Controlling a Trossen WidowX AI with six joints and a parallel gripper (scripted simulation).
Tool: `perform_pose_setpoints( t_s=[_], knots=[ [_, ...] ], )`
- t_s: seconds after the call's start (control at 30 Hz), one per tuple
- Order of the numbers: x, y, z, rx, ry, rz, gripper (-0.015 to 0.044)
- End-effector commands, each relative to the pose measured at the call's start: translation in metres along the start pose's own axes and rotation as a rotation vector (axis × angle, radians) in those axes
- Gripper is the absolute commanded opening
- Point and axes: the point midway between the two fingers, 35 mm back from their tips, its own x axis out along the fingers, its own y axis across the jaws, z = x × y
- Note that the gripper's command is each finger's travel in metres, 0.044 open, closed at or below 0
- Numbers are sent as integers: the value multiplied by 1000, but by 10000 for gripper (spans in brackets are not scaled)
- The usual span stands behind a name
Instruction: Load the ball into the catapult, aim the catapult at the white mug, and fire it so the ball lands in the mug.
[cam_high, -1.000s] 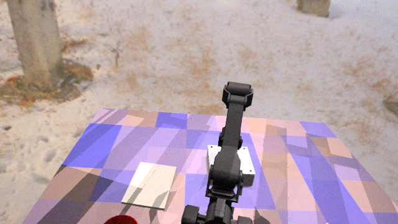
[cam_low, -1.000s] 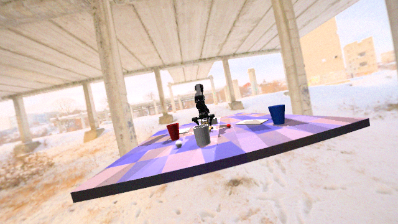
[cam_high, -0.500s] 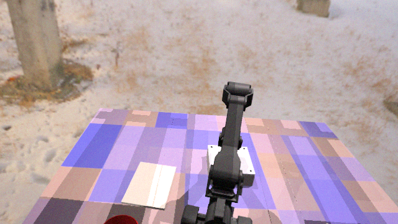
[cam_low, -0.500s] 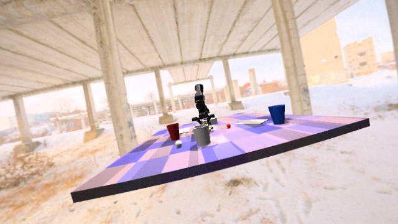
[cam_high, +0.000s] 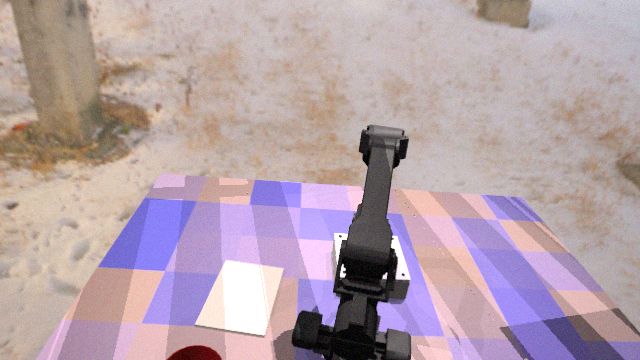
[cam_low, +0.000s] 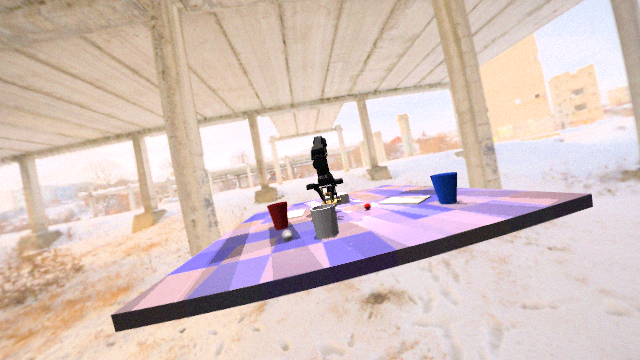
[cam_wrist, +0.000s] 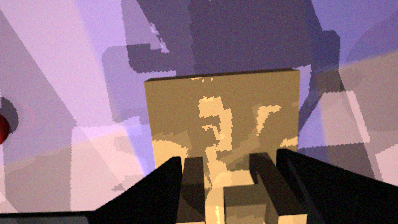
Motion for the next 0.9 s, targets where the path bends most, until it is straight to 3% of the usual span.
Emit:
perform_pose_setpoints(
  t_s=[0.0, 0.87],
  knots=[
    [3, 0, -1, 1, 6, 0, 0],
    [45, -1, -2, 1, 9, -1, 0]
  ],
)
